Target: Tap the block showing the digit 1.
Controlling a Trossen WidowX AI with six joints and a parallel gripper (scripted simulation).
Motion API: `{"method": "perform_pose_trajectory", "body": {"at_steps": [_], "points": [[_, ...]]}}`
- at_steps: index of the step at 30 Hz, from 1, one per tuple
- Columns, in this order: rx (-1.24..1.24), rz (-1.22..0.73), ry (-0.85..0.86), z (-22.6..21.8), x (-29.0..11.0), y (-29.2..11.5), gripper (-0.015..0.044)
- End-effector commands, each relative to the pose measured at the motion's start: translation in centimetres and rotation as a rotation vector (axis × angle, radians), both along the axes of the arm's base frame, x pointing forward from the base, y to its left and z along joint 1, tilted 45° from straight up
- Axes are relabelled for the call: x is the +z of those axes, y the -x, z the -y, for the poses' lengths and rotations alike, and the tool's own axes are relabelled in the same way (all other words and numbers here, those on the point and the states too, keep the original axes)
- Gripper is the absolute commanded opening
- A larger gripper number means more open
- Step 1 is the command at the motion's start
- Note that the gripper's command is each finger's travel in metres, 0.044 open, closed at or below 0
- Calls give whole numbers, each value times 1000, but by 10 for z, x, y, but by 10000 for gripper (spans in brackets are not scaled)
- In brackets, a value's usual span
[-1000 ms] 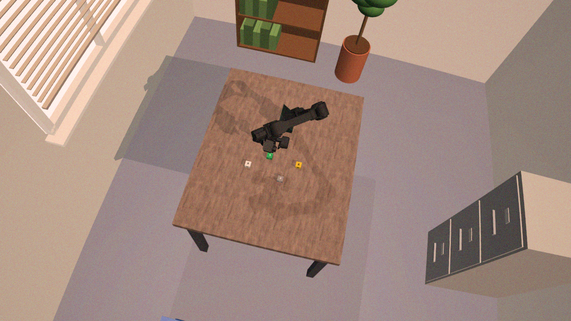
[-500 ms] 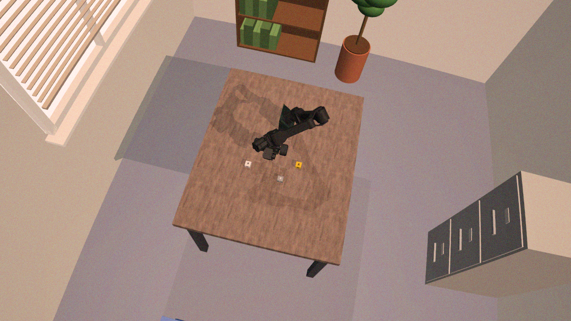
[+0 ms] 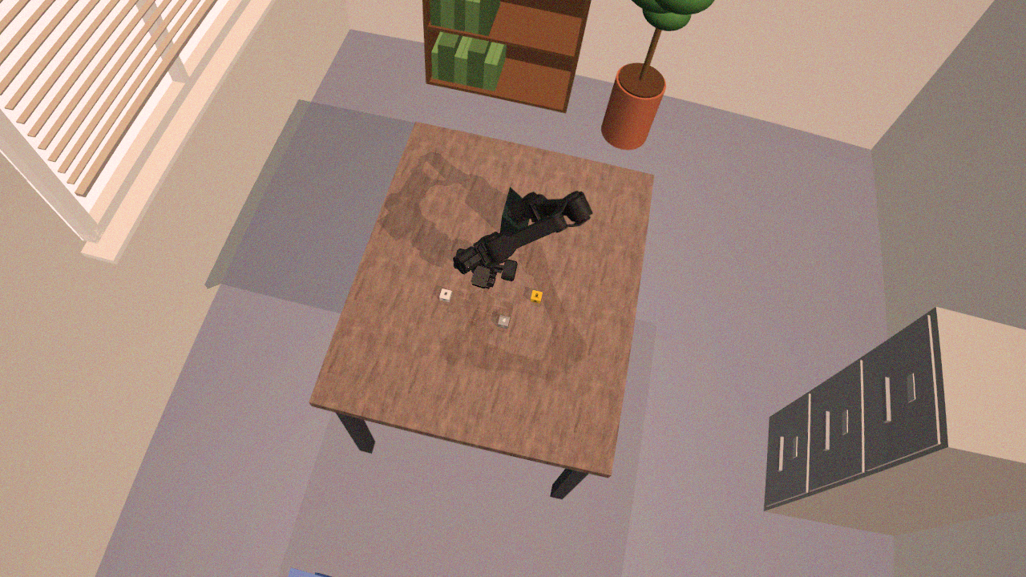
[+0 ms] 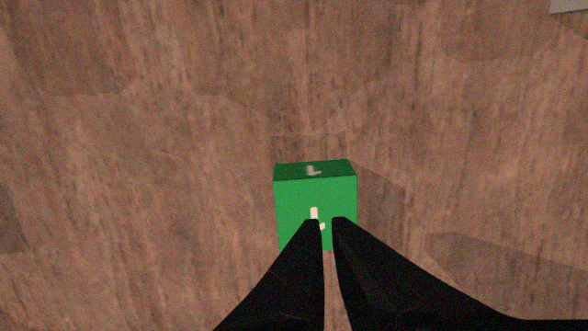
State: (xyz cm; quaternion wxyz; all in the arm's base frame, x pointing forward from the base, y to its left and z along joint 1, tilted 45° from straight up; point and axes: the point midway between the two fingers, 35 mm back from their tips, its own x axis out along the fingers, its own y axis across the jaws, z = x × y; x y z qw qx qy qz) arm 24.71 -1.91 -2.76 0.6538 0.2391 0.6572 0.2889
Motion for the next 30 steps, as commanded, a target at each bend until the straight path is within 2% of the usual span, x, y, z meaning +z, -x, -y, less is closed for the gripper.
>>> {"method": "perform_pose_trajectory", "body": {"at_steps": [1, 20, 27, 30], "points": [[-2, -7, -6, -5, -4, 2, 20], [-1, -7, -7, -21, -19, 3, 20], [-1, -7, -6, 1, 3, 2, 20], [1, -5, -1, -4, 15, -4, 99]]}}
